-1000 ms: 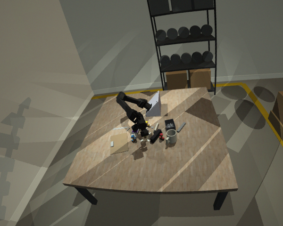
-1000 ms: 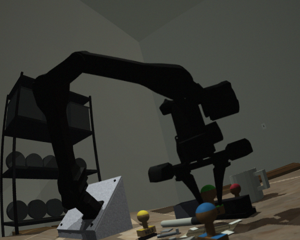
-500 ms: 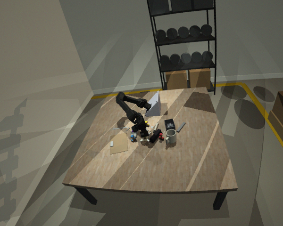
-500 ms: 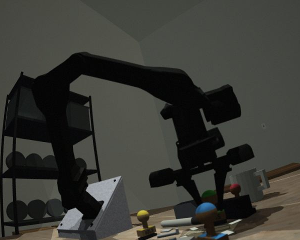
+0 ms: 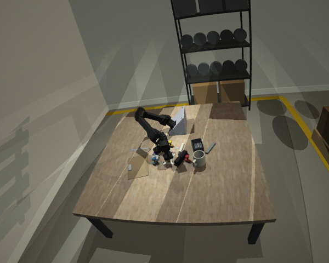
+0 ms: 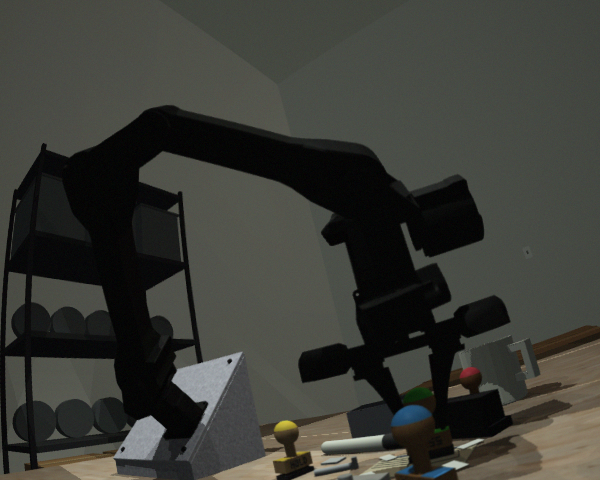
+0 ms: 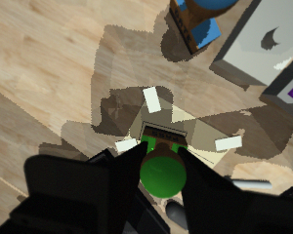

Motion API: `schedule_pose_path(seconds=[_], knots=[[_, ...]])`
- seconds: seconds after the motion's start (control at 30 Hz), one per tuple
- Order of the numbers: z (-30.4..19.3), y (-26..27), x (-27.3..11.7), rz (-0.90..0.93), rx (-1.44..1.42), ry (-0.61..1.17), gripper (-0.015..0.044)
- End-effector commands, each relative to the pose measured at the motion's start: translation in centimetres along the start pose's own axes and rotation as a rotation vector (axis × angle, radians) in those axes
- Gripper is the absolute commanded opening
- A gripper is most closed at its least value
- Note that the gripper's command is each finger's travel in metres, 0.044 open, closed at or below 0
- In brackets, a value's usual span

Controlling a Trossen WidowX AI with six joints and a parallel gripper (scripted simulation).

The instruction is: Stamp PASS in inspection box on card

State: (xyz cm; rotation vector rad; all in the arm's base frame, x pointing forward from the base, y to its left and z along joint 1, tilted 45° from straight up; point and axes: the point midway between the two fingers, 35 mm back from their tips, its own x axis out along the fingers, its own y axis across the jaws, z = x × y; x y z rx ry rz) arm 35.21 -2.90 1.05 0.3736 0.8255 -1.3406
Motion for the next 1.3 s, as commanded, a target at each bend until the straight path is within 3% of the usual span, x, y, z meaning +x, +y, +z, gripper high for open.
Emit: schedule_pose_path(seconds=[0.0,1.27], knots=[[0.02,0.03,0.13,0.000,-0.002,-0.004,0.0000],[0.03,0.02,0.54,0.000,-0.002,-0.004,0.0000]])
